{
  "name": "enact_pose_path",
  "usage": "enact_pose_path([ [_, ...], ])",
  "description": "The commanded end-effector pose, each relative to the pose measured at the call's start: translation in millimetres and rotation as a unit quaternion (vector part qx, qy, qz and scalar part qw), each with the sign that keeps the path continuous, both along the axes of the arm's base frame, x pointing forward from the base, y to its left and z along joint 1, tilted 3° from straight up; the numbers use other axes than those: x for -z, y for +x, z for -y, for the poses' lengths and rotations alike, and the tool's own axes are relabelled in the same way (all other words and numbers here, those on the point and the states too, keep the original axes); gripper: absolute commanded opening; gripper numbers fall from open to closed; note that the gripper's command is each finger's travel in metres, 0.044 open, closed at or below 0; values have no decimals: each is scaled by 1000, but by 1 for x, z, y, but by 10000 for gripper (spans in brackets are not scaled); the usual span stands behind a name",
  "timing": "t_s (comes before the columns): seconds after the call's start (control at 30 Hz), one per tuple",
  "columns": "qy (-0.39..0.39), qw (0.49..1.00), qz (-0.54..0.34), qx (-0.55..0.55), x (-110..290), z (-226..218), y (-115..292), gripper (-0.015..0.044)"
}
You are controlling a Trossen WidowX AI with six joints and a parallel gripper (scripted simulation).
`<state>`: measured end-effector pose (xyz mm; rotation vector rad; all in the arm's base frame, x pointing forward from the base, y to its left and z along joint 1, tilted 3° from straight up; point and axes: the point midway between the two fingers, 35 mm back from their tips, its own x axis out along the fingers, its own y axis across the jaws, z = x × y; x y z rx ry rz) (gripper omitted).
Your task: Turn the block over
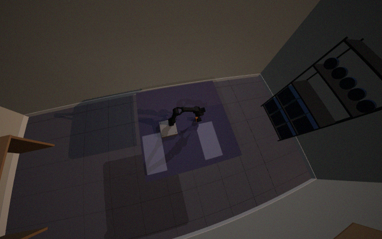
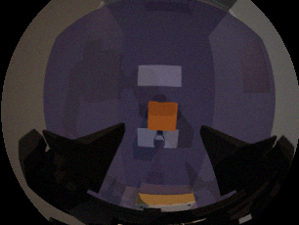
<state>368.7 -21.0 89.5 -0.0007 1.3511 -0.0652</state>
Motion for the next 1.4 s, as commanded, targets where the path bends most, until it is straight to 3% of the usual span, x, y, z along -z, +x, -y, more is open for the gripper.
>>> enact_pose_path([
  [0.0, 1, 999, -48, 5, -6, 1, 6, 440],
  [0.17, 3, 995, -103, 8, -12, 1, 9, 440],
  [0.27, 3, 995, -103, 8, -9, 1, 10, 440],
  [0.4, 3, 995, -103, 8, 24, 1, 10, 440],
  [1.37, 3, 995, -103, 8, 70, 3, 11, 440],
])
